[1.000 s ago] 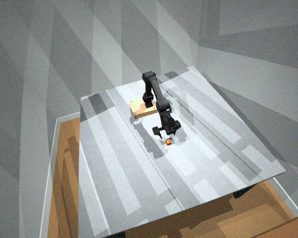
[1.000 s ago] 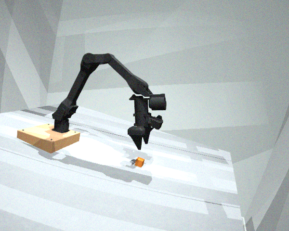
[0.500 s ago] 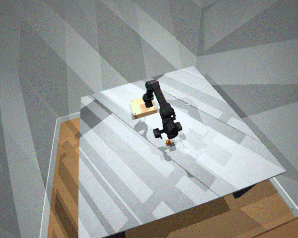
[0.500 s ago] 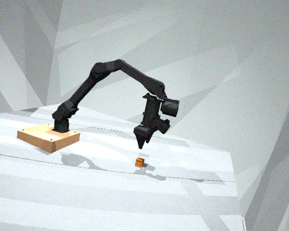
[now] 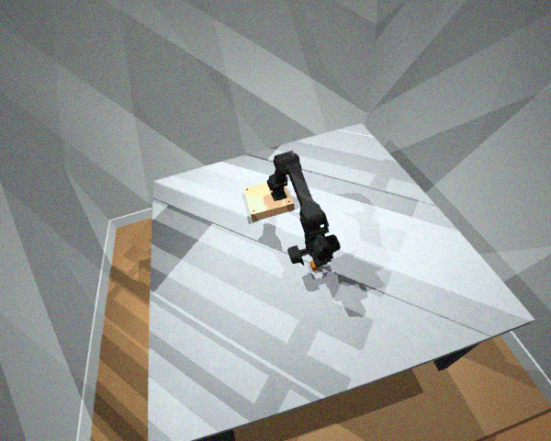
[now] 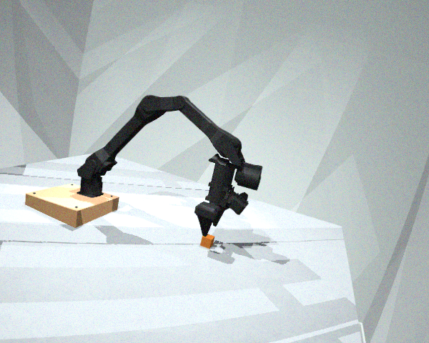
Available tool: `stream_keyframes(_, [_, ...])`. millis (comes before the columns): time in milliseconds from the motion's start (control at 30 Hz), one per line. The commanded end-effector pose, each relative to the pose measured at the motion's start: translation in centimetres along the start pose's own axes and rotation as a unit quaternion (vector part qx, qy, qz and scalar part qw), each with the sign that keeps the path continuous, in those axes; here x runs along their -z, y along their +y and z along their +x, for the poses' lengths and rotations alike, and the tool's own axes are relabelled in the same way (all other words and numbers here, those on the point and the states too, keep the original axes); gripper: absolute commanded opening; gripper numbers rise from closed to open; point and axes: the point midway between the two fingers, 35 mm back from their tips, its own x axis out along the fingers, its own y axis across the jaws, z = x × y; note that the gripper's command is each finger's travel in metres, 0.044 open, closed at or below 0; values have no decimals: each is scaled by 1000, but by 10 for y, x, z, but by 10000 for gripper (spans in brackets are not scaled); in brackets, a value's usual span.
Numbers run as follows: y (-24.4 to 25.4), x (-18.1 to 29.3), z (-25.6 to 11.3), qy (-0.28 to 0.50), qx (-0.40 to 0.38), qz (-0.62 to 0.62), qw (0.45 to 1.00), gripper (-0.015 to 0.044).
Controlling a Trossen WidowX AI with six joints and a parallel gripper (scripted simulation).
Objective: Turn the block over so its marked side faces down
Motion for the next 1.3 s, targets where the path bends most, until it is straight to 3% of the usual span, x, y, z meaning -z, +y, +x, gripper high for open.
stream_keyframes(0, [0, 0, 7, 0, -1, 0, 1000, 440])
stream_keyframes(633, [1, 0, 35, 0, -1, 0, 1000, 440])
stream_keyframes(1033, [1, 0, 35, 0, -1, 0, 1000, 125])
stream_keyframes(1267, [1, 0, 35, 0, -1, 0, 1000, 78])
